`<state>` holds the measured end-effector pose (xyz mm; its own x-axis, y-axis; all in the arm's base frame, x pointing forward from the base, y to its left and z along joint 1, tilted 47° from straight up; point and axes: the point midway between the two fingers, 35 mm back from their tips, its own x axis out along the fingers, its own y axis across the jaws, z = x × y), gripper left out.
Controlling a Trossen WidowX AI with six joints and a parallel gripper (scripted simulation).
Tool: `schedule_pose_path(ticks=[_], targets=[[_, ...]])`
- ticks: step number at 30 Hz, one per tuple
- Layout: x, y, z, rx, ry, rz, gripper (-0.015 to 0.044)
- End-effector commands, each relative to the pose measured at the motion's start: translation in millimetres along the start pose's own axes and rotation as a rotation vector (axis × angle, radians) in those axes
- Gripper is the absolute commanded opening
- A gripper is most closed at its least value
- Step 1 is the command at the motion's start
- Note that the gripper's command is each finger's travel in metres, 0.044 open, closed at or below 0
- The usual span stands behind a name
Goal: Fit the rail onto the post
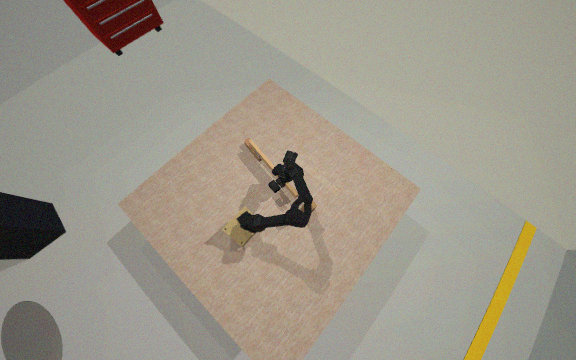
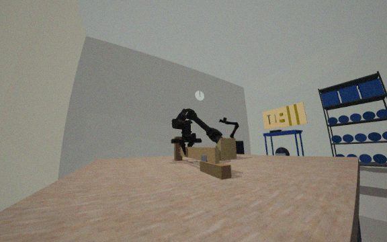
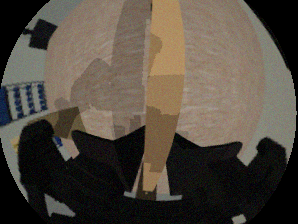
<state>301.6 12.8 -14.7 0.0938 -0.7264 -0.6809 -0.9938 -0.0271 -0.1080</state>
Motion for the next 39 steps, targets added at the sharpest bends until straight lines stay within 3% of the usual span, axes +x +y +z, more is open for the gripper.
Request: schedule_pose_path(ticks=[1,39], targets=[[-6.6,-1.8,3.8,0.001,-0.016,-0.007,0.0000],[-5.1,-0.3,3.8,0.001,-0.016,-0.007,0.0000]])
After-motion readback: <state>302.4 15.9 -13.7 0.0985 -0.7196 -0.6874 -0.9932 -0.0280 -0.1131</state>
